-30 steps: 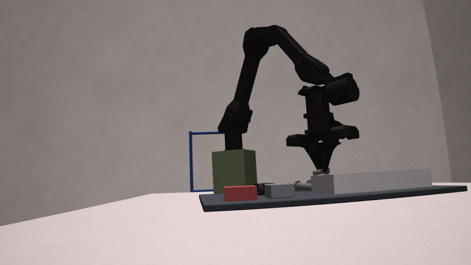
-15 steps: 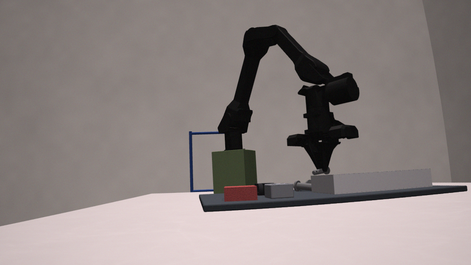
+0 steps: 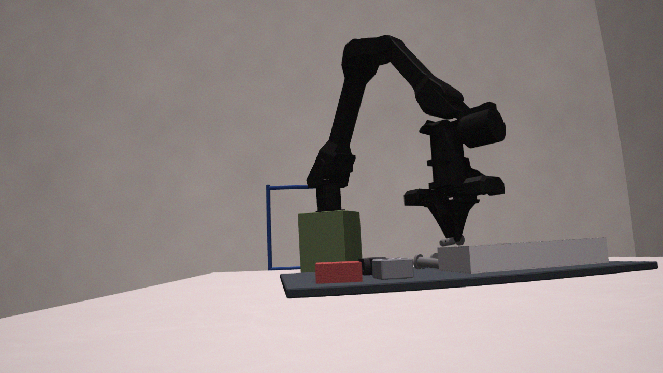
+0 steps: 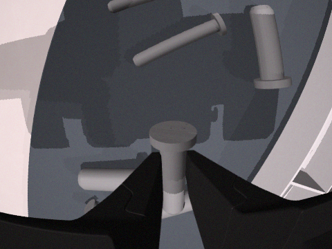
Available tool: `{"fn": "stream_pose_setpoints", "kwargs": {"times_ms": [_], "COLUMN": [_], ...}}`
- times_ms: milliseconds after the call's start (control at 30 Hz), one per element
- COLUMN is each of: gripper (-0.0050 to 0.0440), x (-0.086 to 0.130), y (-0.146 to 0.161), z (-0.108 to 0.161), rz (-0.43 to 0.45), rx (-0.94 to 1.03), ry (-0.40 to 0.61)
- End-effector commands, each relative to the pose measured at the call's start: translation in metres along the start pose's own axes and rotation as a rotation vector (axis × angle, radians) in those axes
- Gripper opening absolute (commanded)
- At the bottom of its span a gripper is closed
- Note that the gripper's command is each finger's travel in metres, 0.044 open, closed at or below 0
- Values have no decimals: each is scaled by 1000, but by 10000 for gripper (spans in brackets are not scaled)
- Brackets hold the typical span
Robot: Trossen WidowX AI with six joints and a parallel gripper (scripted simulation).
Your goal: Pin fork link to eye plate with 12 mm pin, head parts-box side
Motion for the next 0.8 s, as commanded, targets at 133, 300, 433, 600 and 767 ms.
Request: {"fn": "stream_pose_setpoints", "kwargs": {"times_ms": [133, 300, 433, 600, 767], "gripper": [13, 13, 13, 13, 13], "x": [0, 1, 2, 2, 3], "y": [0, 0, 0, 0, 0], "z": [0, 0, 0, 0, 0], "rz": [1, 1, 1, 1, 1], "rx": [-31, -97, -140, -195, -250], "ry": [-6, -6, -6, -6, -6]}}
Point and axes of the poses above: the point midway between the two fingers, 35 mm back from their tips, its own x axis back along the fingers, its own y axis across the jaws, z = x × y, the point moved 3 cm from there along x, back along the fingers
